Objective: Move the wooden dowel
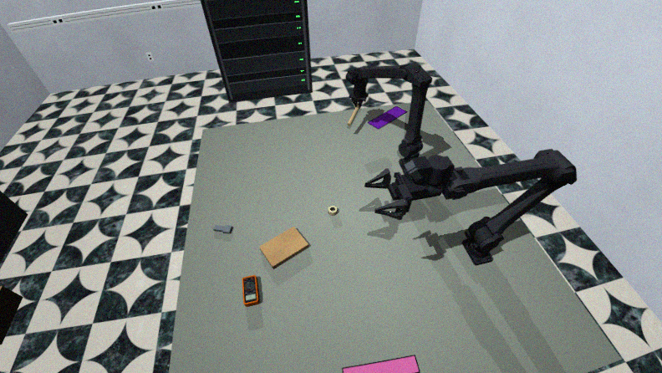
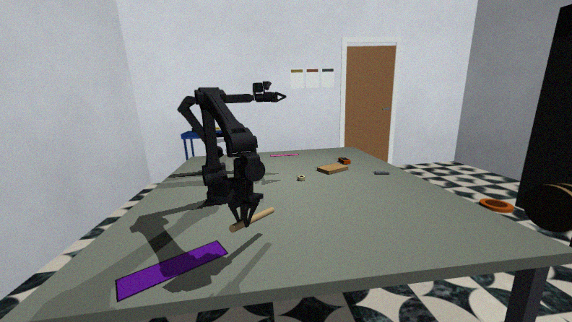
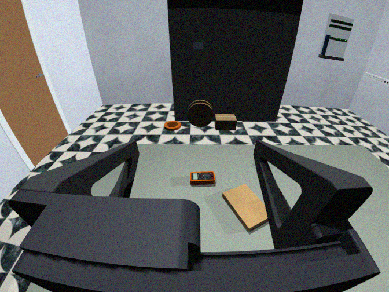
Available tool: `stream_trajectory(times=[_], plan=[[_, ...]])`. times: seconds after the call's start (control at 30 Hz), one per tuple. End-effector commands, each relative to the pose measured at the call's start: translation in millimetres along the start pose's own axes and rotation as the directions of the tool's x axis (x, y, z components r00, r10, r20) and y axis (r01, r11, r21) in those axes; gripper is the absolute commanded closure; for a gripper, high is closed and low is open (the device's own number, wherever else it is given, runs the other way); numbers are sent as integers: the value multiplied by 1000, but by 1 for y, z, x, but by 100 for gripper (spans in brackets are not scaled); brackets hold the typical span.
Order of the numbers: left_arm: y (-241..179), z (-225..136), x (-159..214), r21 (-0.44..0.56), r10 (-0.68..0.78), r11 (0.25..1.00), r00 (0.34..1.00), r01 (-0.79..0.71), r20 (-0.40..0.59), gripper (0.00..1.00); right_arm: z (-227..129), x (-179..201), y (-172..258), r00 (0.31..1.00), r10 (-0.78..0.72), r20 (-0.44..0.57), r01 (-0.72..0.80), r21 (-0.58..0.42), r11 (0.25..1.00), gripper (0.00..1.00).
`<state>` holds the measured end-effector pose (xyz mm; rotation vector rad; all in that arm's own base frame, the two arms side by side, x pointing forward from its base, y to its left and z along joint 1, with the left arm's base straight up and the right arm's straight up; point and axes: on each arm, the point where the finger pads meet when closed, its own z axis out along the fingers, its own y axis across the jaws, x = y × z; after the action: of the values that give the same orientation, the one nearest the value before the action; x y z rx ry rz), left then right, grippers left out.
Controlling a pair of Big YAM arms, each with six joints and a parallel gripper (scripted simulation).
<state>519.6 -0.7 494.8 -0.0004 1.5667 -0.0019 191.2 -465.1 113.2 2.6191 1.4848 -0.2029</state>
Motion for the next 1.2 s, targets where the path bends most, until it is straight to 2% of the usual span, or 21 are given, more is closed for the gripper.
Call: stream_trajectory(times=[0.0,0.43,0.53,1.0,1.07,1.17], plan=[[-4,-6,-22,5,-14,1000,999,14,37,0,-18,5,10,999,9,42,-8,-43,999,100],[-4,-6,-22,5,-14,1000,999,14,37,0,-46,88,52,985,-142,100,152,-101,983,100],[-4,-6,-22,5,-14,1000,999,14,37,0,-46,94,56,983,-151,104,161,-103,982,100],[-4,-6,-22,5,-14,1000,999,14,37,0,-81,191,78,939,-298,170,327,-177,928,100],[-4,-6,-22,5,-14,1000,999,14,37,0,-81,191,78,939,-298,170,327,-177,928,100],[-4,-6,-22,5,-14,1000,999,14,37,0,-87,212,79,927,-326,184,359,-191,914,100]])
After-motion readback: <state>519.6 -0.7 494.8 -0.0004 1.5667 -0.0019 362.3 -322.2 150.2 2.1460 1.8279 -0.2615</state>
